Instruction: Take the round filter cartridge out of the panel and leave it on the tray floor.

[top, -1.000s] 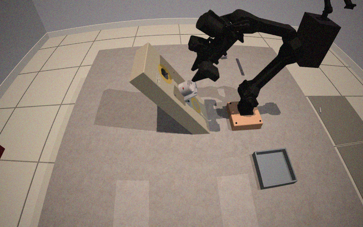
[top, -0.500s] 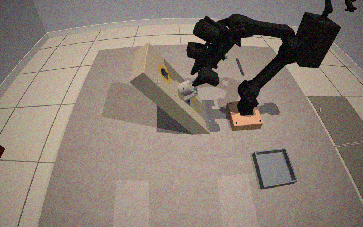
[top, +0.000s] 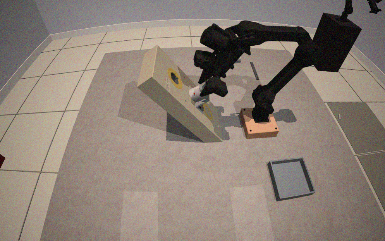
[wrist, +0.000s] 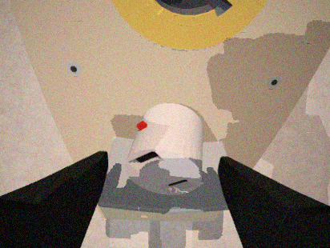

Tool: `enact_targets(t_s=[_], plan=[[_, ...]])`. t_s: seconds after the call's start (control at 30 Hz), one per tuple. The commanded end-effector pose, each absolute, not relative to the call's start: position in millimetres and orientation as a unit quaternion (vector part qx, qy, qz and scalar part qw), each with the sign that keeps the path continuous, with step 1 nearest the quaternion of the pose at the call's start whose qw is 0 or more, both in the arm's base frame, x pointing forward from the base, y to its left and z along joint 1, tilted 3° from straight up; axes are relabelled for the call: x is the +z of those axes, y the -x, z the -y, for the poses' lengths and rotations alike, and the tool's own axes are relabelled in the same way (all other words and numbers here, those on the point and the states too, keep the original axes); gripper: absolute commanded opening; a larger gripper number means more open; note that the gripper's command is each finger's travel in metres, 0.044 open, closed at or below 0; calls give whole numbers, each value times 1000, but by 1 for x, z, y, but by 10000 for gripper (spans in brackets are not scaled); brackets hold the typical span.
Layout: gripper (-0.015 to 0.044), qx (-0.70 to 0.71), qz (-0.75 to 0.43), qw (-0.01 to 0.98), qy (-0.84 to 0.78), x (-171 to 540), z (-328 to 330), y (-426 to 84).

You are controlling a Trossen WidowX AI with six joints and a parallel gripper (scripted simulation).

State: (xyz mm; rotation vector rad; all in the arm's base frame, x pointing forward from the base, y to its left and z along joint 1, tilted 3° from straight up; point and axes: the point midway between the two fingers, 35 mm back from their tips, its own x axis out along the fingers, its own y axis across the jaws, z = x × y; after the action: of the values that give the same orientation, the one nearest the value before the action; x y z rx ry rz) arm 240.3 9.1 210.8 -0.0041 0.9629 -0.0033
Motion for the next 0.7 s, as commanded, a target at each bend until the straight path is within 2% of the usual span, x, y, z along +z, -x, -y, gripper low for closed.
enact_targets(t_s=[0.0, 0.47, 0.67], plan=[[305, 0, -470, 882, 5, 199, -9, -244], [305, 0, -470, 883, 5, 193, -9, -248], [265, -3, -466, 885, 3, 197, -9, -247]])
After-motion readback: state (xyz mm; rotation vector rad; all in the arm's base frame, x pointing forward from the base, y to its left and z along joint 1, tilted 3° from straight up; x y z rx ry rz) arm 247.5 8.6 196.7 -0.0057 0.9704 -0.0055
